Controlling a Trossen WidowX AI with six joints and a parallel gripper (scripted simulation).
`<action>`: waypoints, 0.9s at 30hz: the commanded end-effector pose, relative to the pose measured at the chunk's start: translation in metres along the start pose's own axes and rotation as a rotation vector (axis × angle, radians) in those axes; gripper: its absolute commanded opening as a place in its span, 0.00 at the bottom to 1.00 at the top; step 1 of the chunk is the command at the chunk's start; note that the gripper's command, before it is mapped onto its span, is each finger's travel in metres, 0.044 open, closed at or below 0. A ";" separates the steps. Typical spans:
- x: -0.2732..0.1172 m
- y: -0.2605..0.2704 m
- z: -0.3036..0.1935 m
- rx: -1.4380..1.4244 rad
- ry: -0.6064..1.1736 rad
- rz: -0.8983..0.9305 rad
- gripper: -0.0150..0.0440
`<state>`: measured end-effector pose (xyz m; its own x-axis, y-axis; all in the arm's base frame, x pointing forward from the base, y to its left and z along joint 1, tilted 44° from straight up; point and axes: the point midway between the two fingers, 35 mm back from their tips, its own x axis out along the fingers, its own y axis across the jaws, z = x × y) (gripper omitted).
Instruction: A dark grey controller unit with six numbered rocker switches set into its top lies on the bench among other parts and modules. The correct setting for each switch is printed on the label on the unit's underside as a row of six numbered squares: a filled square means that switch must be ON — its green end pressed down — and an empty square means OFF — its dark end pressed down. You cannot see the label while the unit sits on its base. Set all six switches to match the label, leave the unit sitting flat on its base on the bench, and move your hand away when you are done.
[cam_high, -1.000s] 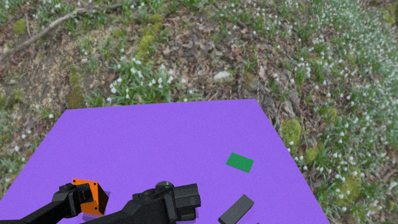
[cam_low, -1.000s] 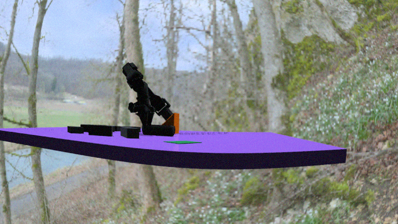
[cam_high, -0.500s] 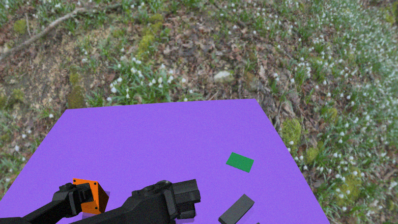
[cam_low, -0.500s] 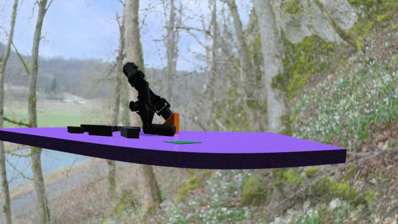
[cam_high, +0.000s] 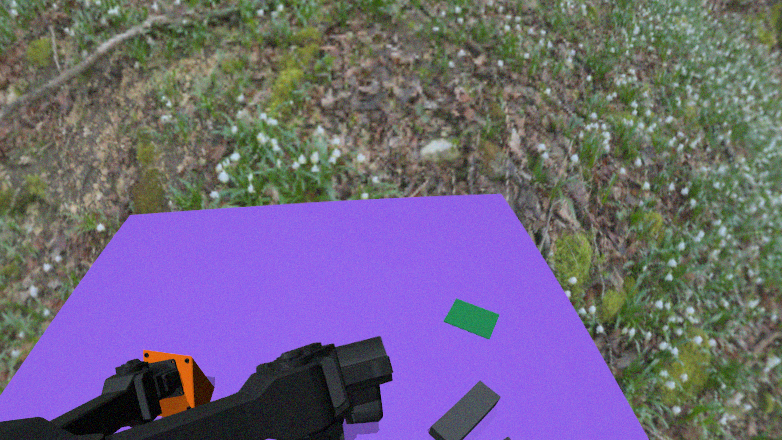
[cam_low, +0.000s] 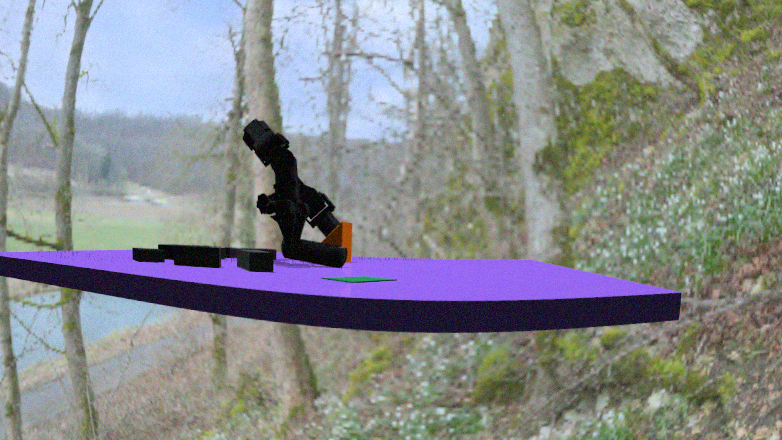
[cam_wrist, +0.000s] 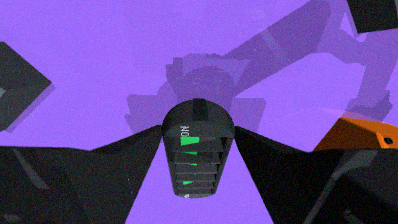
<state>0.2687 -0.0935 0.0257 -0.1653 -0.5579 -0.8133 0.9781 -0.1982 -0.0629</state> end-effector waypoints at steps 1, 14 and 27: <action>-0.006 0.003 -0.003 0.001 -0.006 0.009 0.82; -0.014 0.003 -0.011 0.001 -0.032 0.009 0.82; -0.022 0.003 -0.019 0.001 -0.058 0.009 0.82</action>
<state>0.2729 -0.0722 0.0305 -0.1732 -0.6001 -0.7809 0.9781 -0.1979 -0.0649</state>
